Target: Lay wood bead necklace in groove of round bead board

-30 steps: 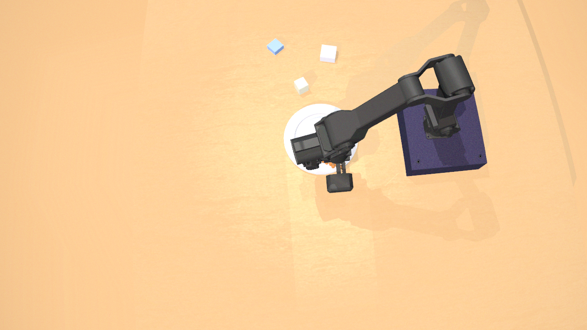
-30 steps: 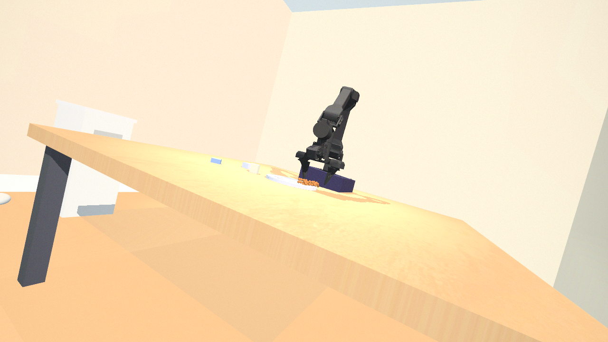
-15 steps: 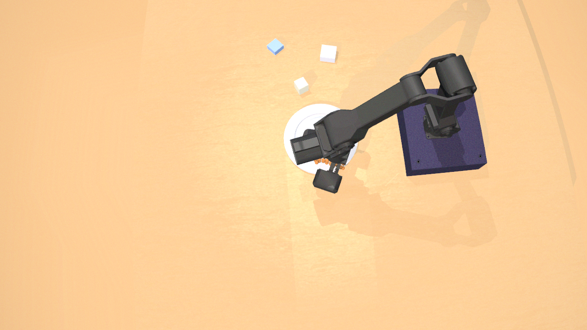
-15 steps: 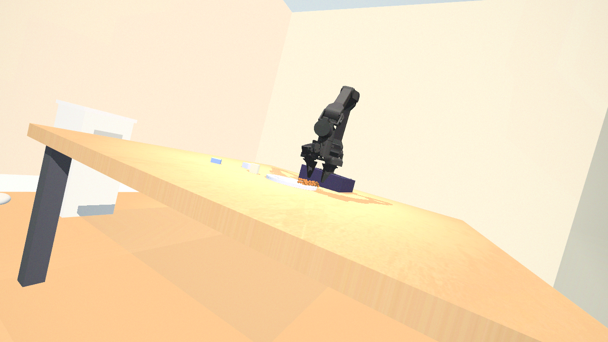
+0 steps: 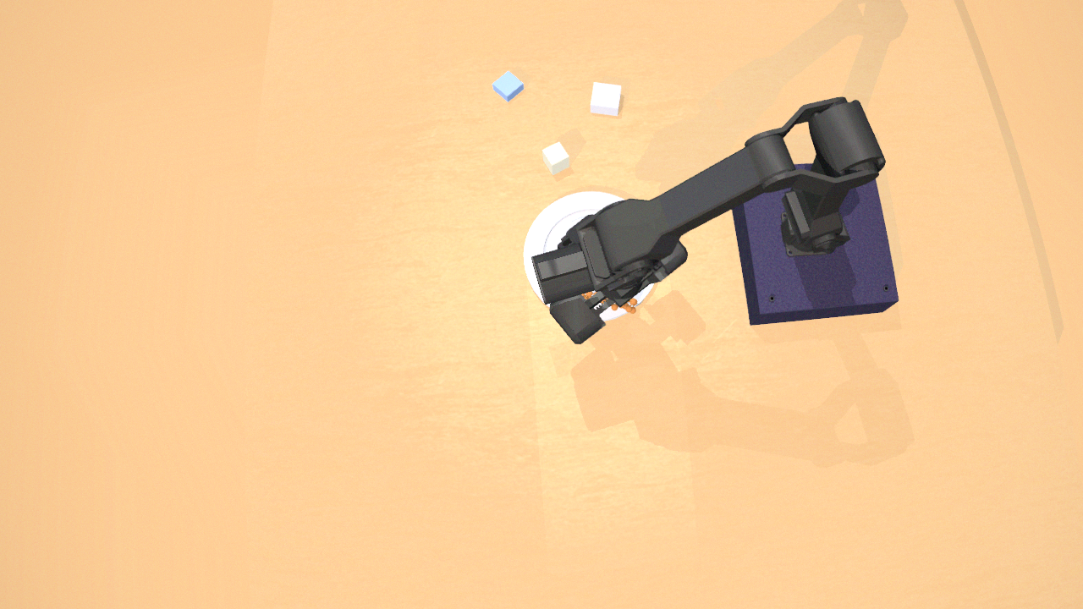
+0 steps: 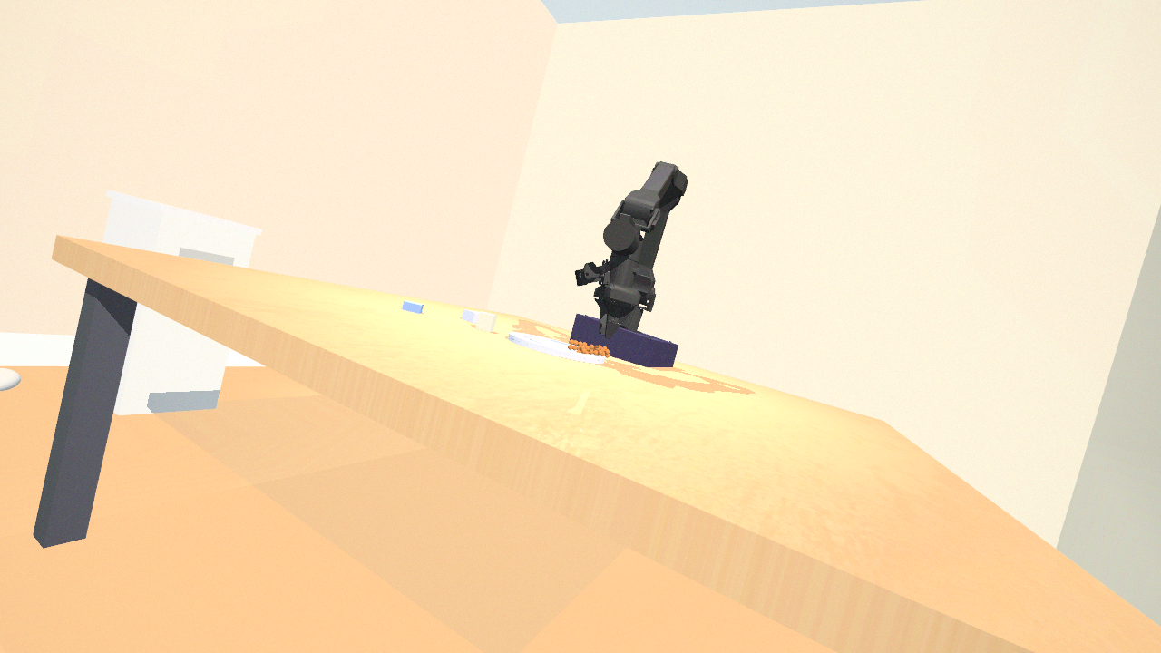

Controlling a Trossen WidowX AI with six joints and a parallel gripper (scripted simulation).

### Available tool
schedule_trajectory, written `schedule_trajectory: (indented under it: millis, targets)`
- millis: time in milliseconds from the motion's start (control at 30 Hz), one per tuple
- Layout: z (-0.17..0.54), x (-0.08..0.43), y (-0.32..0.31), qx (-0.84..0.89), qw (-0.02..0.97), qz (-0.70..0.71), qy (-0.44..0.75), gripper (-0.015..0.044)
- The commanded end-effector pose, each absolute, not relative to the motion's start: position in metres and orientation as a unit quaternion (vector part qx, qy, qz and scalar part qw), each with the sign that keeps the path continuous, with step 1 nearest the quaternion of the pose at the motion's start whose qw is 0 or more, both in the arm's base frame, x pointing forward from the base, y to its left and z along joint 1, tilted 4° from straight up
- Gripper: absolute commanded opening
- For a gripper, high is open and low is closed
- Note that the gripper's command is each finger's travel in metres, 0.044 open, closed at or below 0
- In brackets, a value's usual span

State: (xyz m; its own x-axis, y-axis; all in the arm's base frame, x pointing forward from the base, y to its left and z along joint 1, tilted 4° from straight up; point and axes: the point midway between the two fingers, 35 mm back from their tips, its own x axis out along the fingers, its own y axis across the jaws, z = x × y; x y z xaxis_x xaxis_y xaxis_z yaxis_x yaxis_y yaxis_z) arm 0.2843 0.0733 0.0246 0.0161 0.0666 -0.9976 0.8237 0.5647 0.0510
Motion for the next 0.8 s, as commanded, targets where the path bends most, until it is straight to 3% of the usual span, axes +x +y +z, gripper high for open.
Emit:
schedule_trajectory:
  millis: [0,767]
  targets:
    - [0.027,0.286,0.074,0.363,0.616,-0.311,0.626,0.0380]
    - [-0.001,0.288,0.076,0.362,0.617,-0.310,0.626,0.0380]
